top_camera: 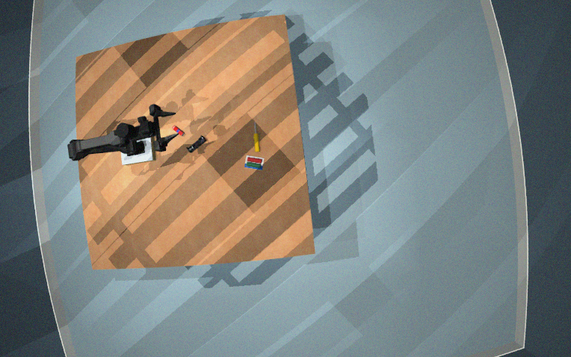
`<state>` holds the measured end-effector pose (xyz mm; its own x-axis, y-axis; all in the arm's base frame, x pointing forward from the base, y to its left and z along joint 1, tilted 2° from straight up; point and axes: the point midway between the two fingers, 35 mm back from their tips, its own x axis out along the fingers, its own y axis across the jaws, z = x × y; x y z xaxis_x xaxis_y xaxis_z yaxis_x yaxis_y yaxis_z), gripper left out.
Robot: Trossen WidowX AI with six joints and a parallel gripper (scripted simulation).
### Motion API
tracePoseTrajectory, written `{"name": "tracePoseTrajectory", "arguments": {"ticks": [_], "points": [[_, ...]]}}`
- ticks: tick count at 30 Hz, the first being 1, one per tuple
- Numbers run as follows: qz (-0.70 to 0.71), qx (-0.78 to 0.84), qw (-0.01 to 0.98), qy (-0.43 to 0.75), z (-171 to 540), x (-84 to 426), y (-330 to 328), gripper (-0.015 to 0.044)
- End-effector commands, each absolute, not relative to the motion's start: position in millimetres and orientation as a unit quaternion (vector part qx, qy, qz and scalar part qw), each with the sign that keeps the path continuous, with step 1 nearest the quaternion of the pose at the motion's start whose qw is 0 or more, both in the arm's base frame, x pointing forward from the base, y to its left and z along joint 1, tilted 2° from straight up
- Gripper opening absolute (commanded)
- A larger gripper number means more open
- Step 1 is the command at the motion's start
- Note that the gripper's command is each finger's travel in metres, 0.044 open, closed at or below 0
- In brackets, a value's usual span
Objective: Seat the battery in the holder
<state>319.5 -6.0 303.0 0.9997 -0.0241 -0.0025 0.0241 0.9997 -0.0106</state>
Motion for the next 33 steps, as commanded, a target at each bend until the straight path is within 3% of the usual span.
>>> {"name": "tracePoseTrajectory", "arguments": {"ticks": [1, 7, 16, 33], "points": [[-0.011, 0.001, 1.000, 0.010, 299, 321, -5, 0.0374], [-0.033, 0.179, 0.938, 0.297, 175, 331, 22, 0.0226], [-0.280, 0.288, 0.668, 0.626, 47, 237, 45, 0.0226], [-0.303, 0.286, 0.647, 0.639, 33, 230, 46, 0.0226]]}}
